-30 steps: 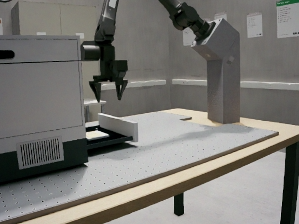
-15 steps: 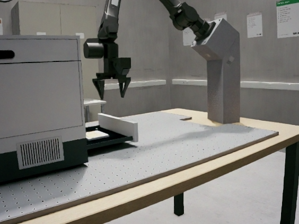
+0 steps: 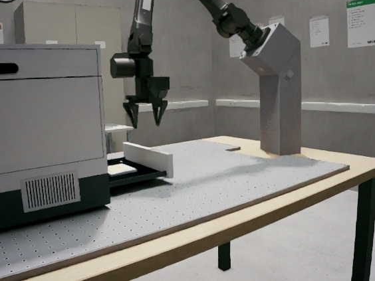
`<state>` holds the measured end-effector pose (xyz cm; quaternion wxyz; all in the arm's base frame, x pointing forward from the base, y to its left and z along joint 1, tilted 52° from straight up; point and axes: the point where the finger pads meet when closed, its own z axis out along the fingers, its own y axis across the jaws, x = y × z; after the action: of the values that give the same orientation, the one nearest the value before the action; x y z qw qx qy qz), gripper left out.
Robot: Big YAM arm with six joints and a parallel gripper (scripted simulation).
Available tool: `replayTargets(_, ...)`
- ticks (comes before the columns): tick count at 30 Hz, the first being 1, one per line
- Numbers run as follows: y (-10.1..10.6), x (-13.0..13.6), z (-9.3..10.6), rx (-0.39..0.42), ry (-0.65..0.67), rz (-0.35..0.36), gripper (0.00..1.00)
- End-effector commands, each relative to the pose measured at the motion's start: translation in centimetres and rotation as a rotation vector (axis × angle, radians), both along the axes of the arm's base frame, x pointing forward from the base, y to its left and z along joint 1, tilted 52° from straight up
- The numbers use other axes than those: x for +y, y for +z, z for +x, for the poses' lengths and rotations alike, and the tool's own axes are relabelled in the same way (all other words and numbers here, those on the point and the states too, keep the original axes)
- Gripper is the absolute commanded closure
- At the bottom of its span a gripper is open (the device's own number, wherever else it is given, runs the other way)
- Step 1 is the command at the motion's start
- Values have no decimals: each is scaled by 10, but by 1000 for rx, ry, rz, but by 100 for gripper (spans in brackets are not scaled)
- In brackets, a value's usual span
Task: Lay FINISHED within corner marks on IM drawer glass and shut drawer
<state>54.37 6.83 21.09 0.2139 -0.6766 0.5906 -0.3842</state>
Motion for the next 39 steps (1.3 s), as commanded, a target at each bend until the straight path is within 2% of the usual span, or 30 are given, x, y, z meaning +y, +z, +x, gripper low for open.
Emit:
replayTargets(1,-22,-10,3,13,-3,-10,23)
replayTargets(8,-53,-18,7,14,-3,-10,37)
replayTargets(9,-53,-18,7,14,-3,-10,39)
replayTargets(11,-24,-7,10,-41,15,0,43)
replayTargets(12,-22,-7,11,-45,16,0,45)
replayTargets(15,-25,-8,9,-37,10,5,47)
replayTargets(16,-40,-11,8,-7,2,0,49)
replayTargets(25,-39,-11,8,-7,2,0,67)
replayTargets(26,-44,-10,14,-4,7,-3,69)
replayTargets(29,-46,-18,19,-7,-3,-6,69)
replayTargets(39,-53,-18,26,-6,-1,-6,69)
